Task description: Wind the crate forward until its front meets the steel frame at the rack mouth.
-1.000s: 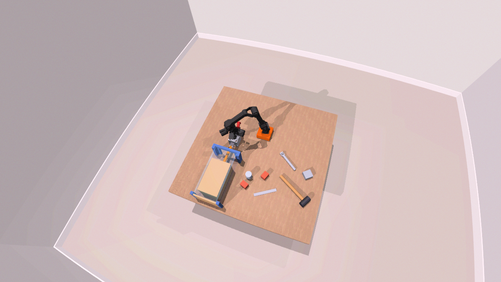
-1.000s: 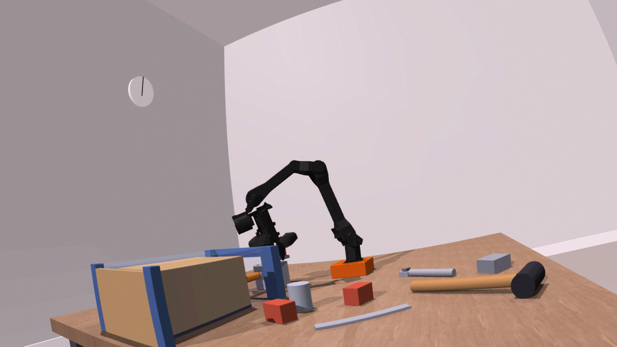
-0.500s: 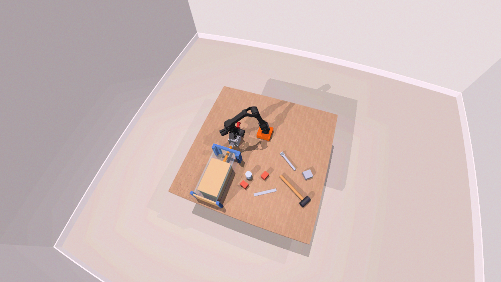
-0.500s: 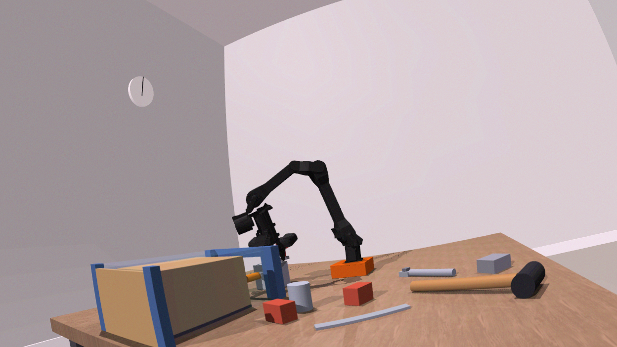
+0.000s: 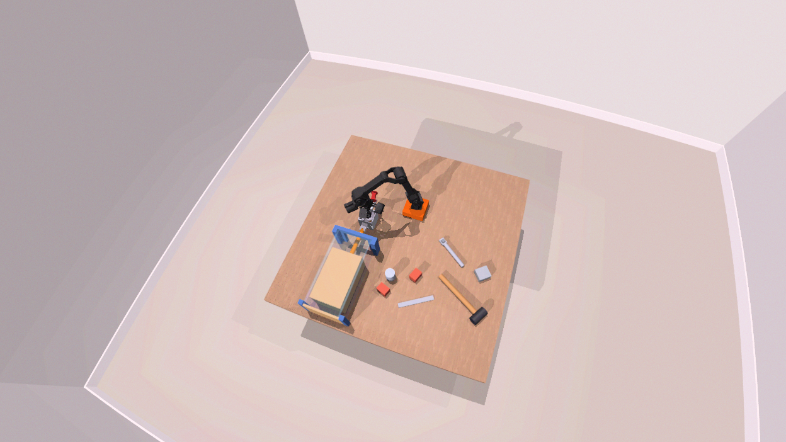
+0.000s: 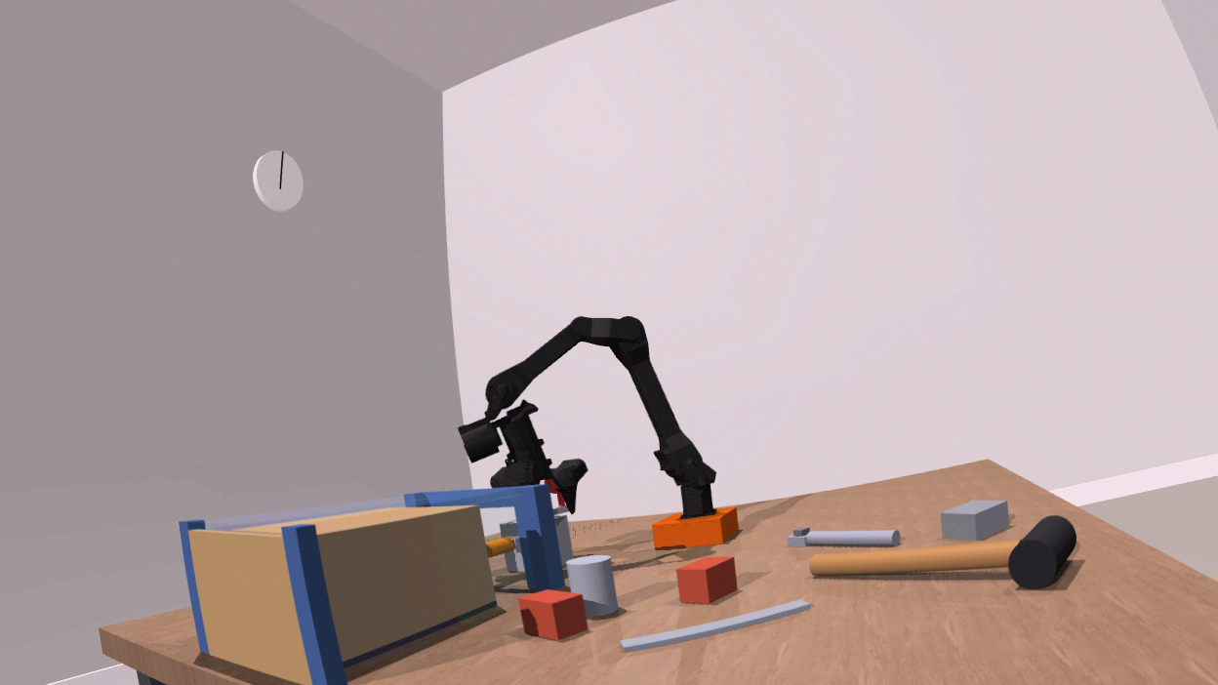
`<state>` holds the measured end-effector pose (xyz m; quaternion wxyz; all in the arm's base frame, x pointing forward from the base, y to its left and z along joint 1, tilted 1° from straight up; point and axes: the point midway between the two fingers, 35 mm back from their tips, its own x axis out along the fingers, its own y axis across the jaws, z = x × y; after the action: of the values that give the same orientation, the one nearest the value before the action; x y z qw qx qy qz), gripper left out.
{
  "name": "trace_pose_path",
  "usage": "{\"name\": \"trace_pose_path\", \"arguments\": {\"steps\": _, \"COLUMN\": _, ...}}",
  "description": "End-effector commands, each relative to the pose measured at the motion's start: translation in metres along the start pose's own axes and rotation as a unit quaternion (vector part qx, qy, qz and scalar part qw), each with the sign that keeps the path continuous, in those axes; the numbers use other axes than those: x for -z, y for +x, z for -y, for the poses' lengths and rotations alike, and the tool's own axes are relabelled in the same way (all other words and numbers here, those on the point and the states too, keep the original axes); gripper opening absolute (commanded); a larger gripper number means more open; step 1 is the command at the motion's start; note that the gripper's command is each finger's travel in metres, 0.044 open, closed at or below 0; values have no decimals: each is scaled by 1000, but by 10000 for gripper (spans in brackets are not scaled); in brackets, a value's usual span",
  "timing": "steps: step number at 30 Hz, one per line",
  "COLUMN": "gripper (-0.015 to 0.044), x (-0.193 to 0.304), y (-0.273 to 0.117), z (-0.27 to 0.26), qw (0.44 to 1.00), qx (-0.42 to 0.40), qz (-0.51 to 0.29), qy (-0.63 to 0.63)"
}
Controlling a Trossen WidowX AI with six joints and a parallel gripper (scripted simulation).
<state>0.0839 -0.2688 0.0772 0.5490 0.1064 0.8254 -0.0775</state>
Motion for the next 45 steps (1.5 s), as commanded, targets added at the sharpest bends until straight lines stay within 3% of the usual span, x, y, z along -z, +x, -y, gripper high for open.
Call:
{"name": "trace_pose_path", "arguments": {"steps": 1, "gripper": 440, "x": 7, "y": -24, "z": 4, "qw": 999, "qx": -3, "qz": 40, "qy": 2}}
{"name": "trace_pose_path", "arguments": {"steps": 9, "gripper": 440, "x": 49, "y": -116, "z": 0, "qw": 981, "qx": 3, "qz": 194, "qy": -1}}
{"name": "trace_pose_path", "arguments": {"steps": 22, "gripper": 440, "x": 48, "y": -114, "z": 0, "qw": 981, "qx": 2, "qz": 192, "qy": 1}}
{"name": "trace_pose_path", "arguments": {"steps": 39, "gripper": 0, "x": 48, "y": -114, "z": 0, "qw": 981, "qx": 2, "qz": 192, "qy": 1}}
{"name": "trace_pose_path", "arguments": {"steps": 45, "gripper": 0, "x": 48, "y": -114, "z": 0, "qw": 981, "qx": 2, "qz": 192, "qy": 1}}
